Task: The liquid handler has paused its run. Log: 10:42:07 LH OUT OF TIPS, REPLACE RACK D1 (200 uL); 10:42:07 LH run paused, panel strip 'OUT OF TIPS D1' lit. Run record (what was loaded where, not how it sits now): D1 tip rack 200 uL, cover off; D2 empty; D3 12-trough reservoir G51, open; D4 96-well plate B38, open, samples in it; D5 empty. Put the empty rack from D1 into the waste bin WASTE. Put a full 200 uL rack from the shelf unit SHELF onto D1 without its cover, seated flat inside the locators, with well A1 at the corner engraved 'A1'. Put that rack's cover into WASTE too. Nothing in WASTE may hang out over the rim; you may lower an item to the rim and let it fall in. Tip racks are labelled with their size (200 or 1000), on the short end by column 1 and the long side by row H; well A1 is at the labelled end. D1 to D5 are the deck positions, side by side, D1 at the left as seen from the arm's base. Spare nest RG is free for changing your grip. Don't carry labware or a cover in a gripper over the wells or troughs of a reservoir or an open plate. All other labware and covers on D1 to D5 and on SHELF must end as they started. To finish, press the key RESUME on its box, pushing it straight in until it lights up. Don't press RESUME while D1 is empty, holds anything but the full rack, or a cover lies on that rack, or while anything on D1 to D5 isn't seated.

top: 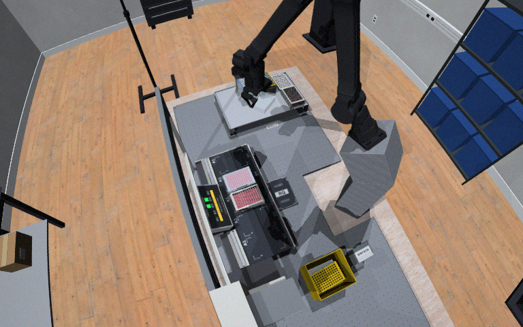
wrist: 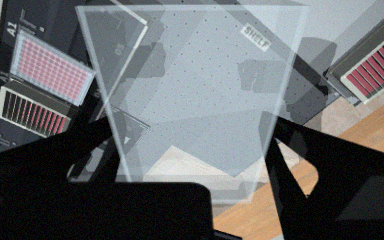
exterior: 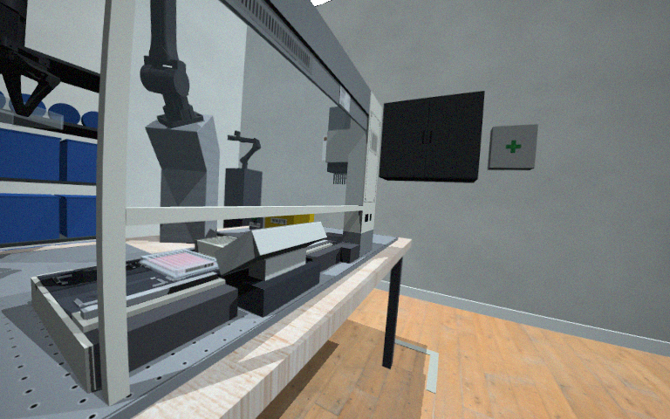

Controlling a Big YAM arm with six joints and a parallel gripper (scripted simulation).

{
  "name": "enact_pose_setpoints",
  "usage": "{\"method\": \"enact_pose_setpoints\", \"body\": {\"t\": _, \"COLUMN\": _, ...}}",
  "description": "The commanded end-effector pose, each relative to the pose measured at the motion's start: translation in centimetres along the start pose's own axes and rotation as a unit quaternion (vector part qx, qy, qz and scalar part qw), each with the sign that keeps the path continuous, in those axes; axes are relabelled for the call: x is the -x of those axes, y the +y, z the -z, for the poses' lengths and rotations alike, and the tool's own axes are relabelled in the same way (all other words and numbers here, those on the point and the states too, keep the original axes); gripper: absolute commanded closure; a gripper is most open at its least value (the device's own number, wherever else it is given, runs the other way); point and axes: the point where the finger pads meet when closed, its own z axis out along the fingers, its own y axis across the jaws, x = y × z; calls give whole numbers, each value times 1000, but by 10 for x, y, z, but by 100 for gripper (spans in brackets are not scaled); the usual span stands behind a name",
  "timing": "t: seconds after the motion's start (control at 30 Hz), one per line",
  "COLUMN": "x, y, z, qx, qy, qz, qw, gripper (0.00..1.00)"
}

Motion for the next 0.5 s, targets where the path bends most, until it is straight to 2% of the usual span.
{"method": "enact_pose_setpoints", "body": {"t": 0.0, "x": 12, "y": -2, "z": 6, "qx": -3, "qy": -8, "qz": 59, "qw": 998, "gripper": 100}}
{"method": "enact_pose_setpoints", "body": {"t": 0.2, "x": 12, "y": -2, "z": 6, "qx": -3, "qy": -8, "qz": 87, "qw": 996, "gripper": 100}}
{"method": "enact_pose_setpoints", "body": {"t": 0.47, "x": 12, "y": -2, "z": 6, "qx": -4, "qy": -7, "qz": 166, "qw": 986, "gripper": 100}}
